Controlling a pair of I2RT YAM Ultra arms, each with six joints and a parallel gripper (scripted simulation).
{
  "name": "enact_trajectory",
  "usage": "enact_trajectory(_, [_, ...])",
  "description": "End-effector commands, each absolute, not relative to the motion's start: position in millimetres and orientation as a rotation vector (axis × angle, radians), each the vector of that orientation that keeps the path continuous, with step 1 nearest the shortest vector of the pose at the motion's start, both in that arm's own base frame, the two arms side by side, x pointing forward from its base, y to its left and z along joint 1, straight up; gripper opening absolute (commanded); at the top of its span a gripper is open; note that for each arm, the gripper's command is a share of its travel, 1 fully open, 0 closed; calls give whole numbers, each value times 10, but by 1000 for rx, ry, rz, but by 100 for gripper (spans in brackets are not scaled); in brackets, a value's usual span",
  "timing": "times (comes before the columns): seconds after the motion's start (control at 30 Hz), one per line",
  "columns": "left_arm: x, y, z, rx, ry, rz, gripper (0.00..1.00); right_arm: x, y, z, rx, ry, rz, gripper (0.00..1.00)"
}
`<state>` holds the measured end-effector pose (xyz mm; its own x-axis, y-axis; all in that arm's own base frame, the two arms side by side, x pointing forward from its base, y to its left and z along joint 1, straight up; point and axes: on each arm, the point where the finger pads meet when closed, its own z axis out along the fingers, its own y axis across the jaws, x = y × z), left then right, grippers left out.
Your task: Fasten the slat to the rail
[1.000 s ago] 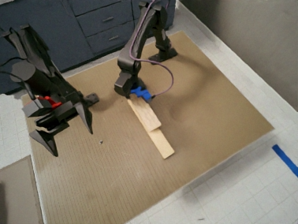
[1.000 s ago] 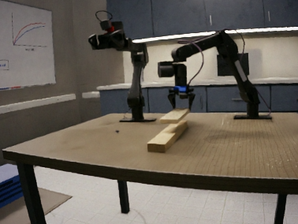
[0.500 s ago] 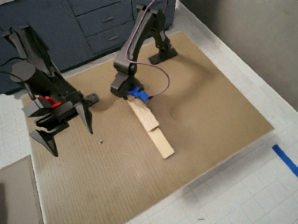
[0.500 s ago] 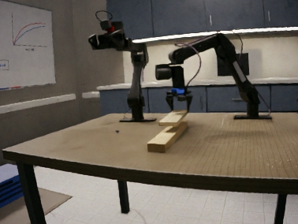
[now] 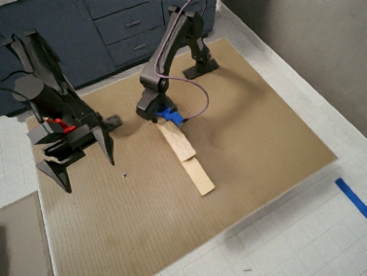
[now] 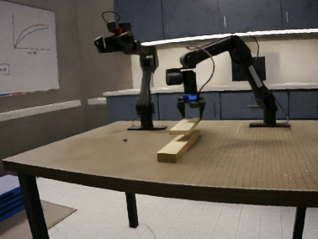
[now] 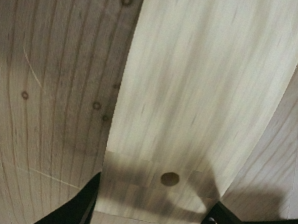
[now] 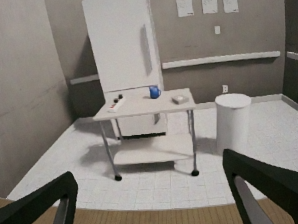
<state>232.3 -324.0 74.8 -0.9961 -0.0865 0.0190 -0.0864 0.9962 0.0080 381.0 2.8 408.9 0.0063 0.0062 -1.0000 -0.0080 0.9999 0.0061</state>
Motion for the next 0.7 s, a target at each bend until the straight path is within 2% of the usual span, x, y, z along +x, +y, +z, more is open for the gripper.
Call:
enact_trajectory(0.0, [2395, -3271, 763, 152, -3145, 17, 72, 3806, 10, 4118, 0, 1559, 0, 100])
enact_trajectory(0.67, [2406, -3289, 641, 151, -3147, 21, 72, 3806, 10, 4118, 0, 1559, 0, 100])
